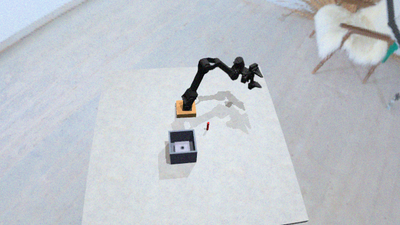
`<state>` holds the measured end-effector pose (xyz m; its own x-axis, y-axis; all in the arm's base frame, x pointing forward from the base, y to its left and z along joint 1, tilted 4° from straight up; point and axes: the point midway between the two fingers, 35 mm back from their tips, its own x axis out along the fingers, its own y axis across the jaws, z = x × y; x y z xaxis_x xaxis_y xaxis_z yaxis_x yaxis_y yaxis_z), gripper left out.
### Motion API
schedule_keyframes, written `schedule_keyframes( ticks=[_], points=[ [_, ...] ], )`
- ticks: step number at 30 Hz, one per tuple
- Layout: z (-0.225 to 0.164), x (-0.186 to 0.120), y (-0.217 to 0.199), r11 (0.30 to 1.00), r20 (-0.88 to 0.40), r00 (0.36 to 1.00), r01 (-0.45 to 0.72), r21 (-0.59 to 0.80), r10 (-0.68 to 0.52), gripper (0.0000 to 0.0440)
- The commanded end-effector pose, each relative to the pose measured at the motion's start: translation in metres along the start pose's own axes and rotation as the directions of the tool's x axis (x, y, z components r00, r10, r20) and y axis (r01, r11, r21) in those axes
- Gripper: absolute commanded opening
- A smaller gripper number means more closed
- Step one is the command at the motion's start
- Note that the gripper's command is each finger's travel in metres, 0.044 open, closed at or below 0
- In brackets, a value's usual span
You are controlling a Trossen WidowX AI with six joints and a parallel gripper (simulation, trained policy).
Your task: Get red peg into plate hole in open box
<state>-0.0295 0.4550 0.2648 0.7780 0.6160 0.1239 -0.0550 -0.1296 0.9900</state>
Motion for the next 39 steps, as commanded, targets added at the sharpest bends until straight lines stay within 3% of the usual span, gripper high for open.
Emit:
schedule_keyframes(
  ticks=[1,3,9,16,21,30,39],
  points=[
    [0.0,0.004,-0.001,1.0,-0.006,1.0,0.001,-0.002,-0.001,0.0421],
    [0.001,0.015,-0.005,1.0,-0.024,1.0,0.006,-0.021,-0.006,0.044],
    [0.024,0.08,-0.016,0.988,-0.062,0.996,0.059,-0.145,-0.069,0.044],
    [0.082,0.149,-0.031,0.942,-0.048,0.97,0.221,-0.251,-0.24,0.044],
    [0.128,0.175,-0.041,0.896,-0.008,0.932,0.346,-0.277,-0.362,0.044],
    [0.218,0.186,-0.06,0.768,0.095,0.809,0.582,-0.266,-0.58,0.044],
    [0.306,0.15,-0.083,0.562,0.178,0.585,0.81,-0.167,-0.791,0.044]
  ],
)
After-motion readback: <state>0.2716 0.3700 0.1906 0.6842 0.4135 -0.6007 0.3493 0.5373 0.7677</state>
